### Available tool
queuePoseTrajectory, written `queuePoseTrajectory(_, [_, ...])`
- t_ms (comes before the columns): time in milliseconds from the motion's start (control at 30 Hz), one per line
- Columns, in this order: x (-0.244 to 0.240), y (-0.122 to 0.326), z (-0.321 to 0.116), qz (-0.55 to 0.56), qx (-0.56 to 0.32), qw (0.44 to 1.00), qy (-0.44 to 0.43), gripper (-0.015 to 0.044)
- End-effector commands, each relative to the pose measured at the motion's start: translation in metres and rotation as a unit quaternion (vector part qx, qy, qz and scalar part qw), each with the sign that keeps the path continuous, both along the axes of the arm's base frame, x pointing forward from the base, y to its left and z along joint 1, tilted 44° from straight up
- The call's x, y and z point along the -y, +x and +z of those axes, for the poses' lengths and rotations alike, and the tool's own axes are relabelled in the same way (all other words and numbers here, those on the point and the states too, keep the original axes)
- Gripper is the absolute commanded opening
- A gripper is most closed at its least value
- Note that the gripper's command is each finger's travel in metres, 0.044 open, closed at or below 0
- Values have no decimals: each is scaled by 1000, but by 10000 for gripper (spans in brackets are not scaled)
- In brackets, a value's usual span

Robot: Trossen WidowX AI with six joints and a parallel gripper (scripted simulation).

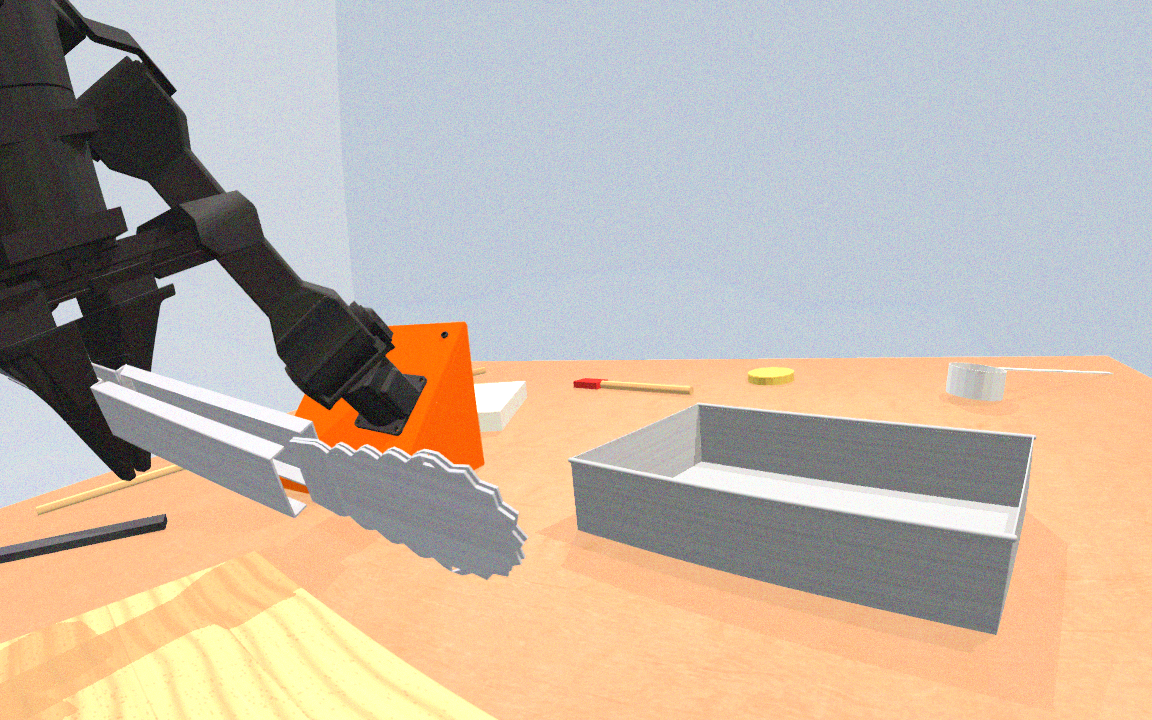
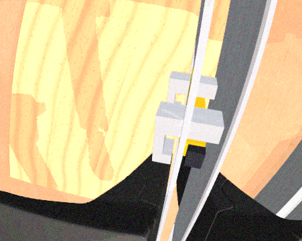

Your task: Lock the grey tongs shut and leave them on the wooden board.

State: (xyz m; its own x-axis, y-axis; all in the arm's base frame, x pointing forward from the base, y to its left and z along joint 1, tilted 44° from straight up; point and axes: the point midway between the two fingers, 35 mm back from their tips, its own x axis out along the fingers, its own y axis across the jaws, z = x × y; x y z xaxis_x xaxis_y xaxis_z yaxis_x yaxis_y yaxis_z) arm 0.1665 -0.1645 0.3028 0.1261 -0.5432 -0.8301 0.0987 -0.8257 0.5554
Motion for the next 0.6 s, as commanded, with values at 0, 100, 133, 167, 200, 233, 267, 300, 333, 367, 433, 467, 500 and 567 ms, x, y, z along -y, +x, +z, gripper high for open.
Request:
queuePoseTrajectory(0, [0, 2, 13, -16, 1, 999, -38, -150])
queuePoseTrajectory(100, [0, 4, 22, -28, -2, 997, -68, -150])
queuePoseTrajectory(133, [0, 5, 25, -31, -2, 996, -78, -150])
queuePoseTrajectory(167, [0, 5, 27, -34, -2, 996, -87, -150])
queuePoseTrajectory(200, [0, 6, 28, -36, -2, 995, -92, -150])
queuePoseTrajectory(233, [0, 6, 29, -36, -2, 995, -94, -150])
queuePoseTrajectory(267, [0, 6, 29, -36, -2, 995, -94, -150])
queuePoseTrajectory(300, [0, 6, 29, -36, -2, 995, -94, -150])
queuePoseTrajectory(333, [0, 6, 29, -36, -2, 995, -94, -150])
queuePoseTrajectory(367, [0, 6, 29, -36, -2, 995, -94, -150])
queuePoseTrajectory(433, [0, 6, 29, -36, -2, 995, -94, -150])
queuePoseTrajectory(467, [0, 6, 29, -36, -2, 995, -94, -150])
queuePoseTrajectory(500, [0, 6, 29, -37, -2, 995, -94, -150])
queuePoseTrajectory(567, [1, 6, 28, -37, -2, 995, -93, -150])
